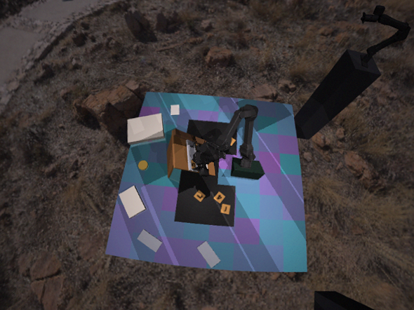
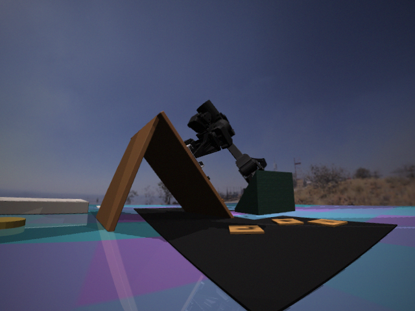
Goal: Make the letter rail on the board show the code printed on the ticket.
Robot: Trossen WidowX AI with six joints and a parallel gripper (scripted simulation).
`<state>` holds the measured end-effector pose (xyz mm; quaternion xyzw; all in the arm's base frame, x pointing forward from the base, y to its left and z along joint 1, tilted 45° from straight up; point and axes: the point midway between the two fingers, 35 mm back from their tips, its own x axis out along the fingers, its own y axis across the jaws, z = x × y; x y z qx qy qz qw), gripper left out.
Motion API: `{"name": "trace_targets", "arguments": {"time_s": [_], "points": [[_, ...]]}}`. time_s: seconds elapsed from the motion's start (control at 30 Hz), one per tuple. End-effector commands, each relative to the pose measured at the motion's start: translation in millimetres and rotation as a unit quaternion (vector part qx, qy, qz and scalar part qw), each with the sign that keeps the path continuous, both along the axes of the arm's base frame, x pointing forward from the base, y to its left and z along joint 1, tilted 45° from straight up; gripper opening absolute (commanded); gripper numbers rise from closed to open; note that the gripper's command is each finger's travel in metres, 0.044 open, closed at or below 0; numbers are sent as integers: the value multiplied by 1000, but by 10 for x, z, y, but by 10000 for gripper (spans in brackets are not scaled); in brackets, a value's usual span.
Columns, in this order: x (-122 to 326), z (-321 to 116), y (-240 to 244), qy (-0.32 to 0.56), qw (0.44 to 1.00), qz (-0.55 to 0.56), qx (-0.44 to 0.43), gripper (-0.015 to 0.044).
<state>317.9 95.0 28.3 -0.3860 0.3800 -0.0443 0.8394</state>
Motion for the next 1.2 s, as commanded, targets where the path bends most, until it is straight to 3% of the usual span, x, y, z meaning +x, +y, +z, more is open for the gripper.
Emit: {"name": "trace_targets", "arguments": {"time_s": [0.0, 1.17], "points": [[-2, 7, -29, 3, 1000, 1, -2, 0], [60, 185, -202, 3, 1000, 1, -3, 0]]}}
